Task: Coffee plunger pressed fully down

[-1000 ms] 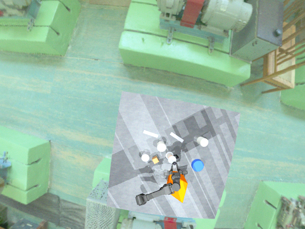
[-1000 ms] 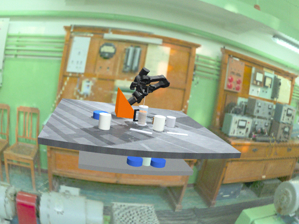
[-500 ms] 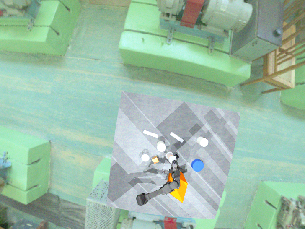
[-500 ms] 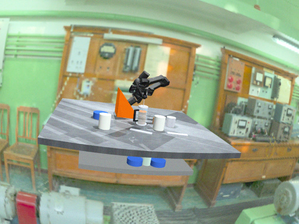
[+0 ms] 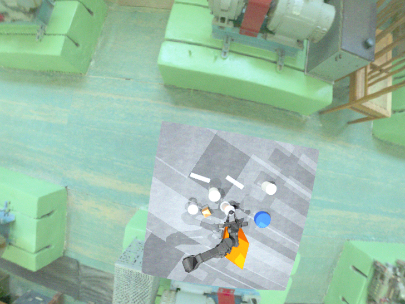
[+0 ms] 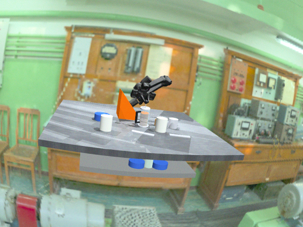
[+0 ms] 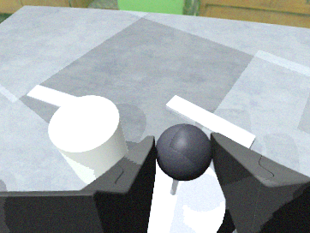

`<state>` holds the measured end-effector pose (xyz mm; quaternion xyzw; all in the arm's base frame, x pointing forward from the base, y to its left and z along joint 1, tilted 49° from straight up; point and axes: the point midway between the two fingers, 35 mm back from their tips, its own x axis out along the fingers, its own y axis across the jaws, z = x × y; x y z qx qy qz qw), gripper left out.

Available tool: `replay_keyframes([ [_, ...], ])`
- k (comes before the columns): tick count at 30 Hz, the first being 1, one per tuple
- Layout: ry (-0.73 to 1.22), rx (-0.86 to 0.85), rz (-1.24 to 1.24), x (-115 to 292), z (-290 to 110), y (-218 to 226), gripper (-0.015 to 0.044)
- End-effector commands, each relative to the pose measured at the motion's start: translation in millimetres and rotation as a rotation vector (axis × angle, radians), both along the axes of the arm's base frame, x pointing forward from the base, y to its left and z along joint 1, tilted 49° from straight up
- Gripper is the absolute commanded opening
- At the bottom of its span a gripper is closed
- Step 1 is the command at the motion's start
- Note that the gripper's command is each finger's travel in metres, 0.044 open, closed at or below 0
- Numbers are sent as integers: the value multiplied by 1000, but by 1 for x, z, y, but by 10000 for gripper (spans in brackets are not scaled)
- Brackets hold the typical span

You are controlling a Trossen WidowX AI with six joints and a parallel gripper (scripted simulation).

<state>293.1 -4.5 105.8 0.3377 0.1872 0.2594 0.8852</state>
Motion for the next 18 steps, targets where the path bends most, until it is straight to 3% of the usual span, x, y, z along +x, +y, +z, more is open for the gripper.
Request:
replay_keyframes([
  [1,44,33,29,-4,-11,13,116],
  [18,43,33,30,1,-12,12,116],
])
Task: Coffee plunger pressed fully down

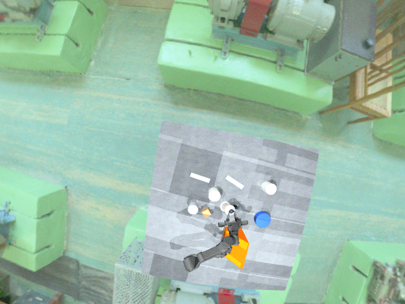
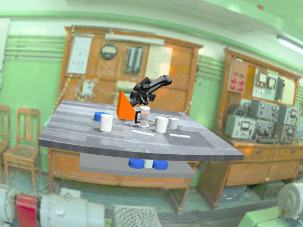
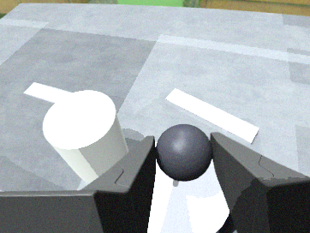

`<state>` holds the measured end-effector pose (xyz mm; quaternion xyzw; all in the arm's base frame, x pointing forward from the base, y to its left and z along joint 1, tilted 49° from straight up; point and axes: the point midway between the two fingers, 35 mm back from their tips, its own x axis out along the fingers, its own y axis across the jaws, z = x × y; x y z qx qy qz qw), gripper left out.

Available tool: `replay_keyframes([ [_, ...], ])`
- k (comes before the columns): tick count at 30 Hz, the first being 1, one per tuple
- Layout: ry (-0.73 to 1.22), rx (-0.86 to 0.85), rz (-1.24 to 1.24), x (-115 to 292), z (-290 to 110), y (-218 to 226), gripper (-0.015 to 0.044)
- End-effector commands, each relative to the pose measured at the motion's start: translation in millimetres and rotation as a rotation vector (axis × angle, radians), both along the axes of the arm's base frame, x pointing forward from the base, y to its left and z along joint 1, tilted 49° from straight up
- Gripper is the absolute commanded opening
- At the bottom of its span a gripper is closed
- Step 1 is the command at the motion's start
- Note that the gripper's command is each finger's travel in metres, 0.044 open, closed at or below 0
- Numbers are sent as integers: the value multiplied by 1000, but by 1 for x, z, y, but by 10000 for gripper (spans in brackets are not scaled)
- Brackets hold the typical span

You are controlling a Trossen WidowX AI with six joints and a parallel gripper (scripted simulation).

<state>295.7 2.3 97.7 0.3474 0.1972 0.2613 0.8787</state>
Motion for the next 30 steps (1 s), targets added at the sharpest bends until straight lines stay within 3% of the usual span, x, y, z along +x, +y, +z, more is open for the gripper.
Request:
replay_keyframes([
  [1,19,16,20,-1,-4,5,116],
  [30,12,11,12,2,-4,1,116],
])
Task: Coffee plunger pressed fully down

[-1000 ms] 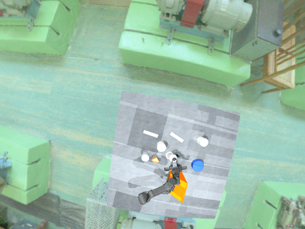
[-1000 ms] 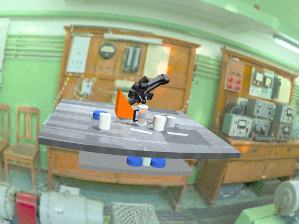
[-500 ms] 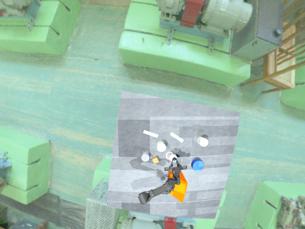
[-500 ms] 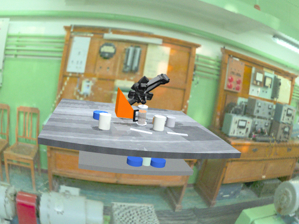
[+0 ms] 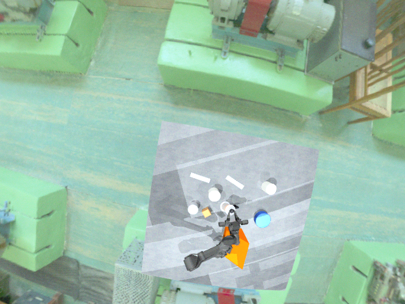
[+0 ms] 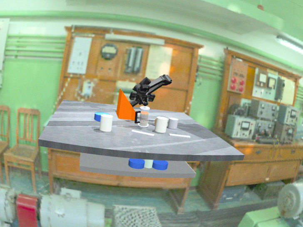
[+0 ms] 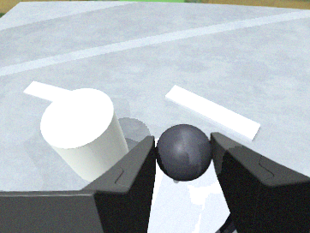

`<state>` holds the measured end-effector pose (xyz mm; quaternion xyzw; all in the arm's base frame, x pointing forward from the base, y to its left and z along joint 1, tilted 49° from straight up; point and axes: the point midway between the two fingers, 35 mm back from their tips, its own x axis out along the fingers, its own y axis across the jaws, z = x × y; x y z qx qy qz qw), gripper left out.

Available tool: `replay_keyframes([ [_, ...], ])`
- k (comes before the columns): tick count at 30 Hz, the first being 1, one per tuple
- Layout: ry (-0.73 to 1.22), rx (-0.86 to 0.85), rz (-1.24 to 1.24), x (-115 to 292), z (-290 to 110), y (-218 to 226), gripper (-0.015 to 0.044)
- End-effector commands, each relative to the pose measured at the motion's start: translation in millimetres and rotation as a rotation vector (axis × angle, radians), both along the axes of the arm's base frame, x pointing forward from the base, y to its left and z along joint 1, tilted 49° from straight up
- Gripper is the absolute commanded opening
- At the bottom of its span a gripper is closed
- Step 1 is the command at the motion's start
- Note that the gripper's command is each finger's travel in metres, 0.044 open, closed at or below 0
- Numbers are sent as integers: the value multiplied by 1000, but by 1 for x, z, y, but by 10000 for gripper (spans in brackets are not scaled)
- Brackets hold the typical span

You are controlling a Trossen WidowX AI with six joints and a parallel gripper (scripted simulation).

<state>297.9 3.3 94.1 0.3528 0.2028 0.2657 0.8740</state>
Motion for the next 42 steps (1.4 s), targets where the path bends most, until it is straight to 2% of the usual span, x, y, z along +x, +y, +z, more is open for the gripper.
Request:
replay_keyframes([
  [1,0,0,0,0,0,0,116],
  [6,0,0,0,0,0,0,116],
  [18,0,0,0,0,0,0,431],
  [19,0,0,0,0,0,0,440],
  [24,-11,-6,-9,3,4,-2,440],
  [34,20,3,-50,3,20,-33,440],
  [42,15,2,5,-22,62,-53,440],
])
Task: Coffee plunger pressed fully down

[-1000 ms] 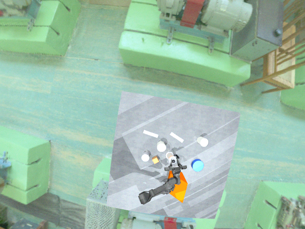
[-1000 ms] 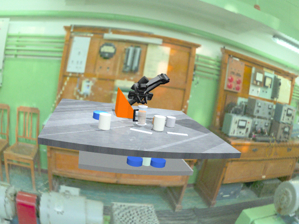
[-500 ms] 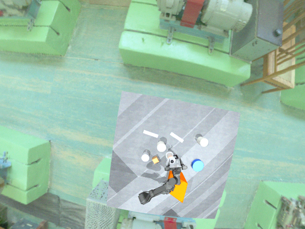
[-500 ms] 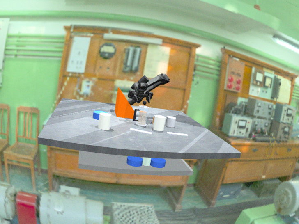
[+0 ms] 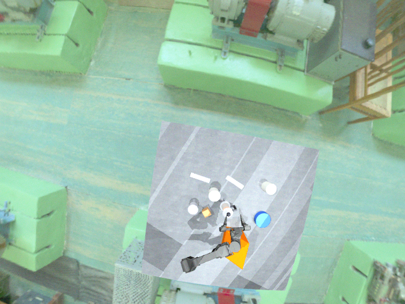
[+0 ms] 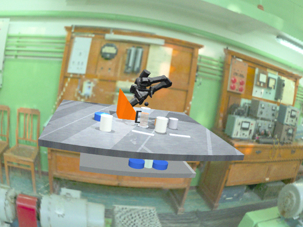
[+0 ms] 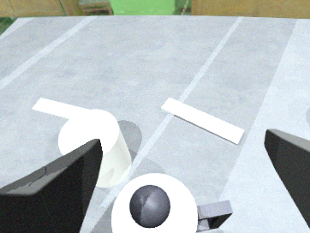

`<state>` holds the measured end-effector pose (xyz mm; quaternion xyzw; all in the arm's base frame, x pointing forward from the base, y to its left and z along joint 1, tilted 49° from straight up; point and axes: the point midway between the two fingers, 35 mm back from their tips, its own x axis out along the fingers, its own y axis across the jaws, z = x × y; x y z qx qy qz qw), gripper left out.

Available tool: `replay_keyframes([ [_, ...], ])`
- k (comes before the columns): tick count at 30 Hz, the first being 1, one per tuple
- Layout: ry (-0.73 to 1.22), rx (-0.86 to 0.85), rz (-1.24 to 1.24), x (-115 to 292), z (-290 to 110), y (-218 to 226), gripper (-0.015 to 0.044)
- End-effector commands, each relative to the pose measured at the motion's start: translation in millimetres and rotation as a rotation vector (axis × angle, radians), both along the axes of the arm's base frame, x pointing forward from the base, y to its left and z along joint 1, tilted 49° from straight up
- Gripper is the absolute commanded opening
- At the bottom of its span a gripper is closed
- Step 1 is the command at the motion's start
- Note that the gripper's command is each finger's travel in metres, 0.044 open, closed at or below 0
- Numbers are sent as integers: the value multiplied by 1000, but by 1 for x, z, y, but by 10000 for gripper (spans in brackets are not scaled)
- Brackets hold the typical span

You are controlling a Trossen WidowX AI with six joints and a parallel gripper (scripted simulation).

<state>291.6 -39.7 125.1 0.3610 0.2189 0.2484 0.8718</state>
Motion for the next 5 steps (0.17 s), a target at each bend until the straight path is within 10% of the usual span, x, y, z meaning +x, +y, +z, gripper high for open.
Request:
replay_keyframes([
  [1,-32,3,27,-16,32,-10,440],
  [5,-32,3,27,-16,33,-10,440],
])
